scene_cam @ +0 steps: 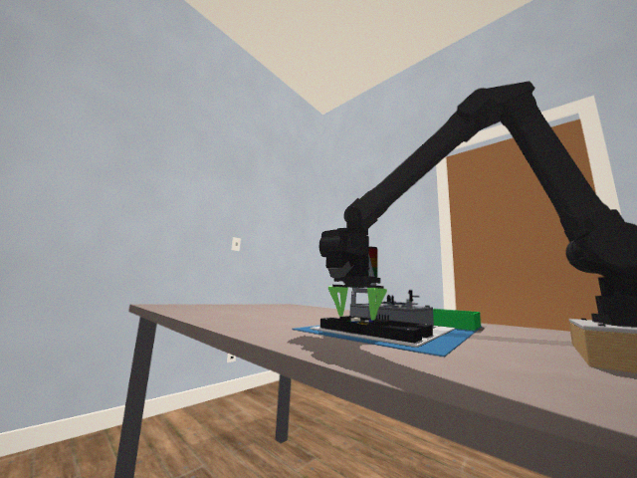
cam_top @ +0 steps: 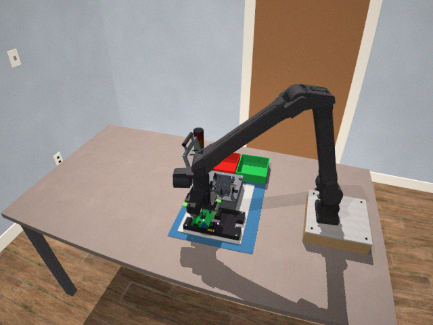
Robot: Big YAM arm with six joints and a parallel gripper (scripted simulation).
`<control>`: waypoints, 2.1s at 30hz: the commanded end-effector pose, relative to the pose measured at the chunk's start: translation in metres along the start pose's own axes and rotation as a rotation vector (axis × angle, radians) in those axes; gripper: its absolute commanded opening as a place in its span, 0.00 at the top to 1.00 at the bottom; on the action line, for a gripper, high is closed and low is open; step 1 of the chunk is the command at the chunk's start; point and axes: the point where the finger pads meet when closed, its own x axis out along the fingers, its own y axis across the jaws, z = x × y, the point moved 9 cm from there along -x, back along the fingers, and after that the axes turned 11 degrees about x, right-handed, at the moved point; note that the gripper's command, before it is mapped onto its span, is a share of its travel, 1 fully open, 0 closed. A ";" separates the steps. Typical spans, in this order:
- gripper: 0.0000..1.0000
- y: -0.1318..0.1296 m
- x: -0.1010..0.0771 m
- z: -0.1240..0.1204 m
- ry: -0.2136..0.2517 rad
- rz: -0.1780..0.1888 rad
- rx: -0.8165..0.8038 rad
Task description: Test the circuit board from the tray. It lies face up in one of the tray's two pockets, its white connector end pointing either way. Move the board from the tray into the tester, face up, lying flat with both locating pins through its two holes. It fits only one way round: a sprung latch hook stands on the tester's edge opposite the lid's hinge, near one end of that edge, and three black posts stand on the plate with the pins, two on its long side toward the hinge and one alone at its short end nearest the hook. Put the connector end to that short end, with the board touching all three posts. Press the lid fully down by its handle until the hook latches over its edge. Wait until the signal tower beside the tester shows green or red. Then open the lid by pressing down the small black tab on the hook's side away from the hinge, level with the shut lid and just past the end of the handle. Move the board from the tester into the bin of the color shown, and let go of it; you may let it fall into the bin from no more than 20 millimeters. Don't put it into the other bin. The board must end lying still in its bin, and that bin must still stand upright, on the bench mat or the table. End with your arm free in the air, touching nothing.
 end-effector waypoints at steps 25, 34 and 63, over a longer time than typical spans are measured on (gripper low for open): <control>0.08 -0.018 -0.010 0.001 -0.011 -0.028 0.005; 0.08 -0.014 -0.001 -0.001 -0.011 -0.028 0.005; 0.08 -0.006 0.016 -0.005 -0.004 -0.011 0.005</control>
